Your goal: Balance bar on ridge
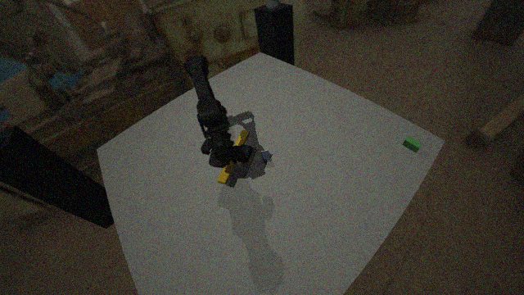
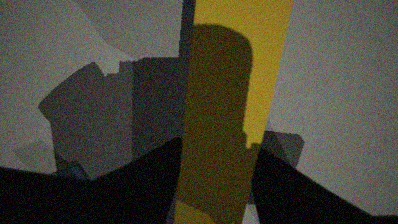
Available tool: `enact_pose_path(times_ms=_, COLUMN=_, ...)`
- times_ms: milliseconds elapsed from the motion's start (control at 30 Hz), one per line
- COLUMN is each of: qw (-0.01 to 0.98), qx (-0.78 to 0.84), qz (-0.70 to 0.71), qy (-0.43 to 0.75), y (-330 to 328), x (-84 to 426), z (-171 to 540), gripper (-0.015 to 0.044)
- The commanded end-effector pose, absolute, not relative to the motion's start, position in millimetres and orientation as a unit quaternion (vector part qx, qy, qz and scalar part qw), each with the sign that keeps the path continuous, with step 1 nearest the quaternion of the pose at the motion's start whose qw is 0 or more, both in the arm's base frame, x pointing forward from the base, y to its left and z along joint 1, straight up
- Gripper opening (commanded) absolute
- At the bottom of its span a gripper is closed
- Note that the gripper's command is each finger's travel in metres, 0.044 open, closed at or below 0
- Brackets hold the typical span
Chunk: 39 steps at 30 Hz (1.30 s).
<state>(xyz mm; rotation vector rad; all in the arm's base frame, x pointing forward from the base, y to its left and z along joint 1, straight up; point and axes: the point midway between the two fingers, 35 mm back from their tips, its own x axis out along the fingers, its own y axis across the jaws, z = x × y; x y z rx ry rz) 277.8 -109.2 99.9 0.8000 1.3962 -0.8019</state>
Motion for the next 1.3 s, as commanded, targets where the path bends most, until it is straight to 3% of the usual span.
enact_pose_path(times_ms=0, qw=0.627, qx=0.349, qz=-0.347, qy=0.604, y=-109.5, x=279.7, z=111.9, gripper=0.0000)
enact_pose_path(times_ms=533, qw=0.627, qx=0.349, qz=-0.345, qy=0.605, y=-106.7, x=274.6, z=149.1, gripper=0.0000)
enact_pose_path(times_ms=1267, qw=0.674, qx=0.250, qz=-0.244, qy=0.651, y=-46.4, x=324.1, z=153.2, gripper=0.0000)
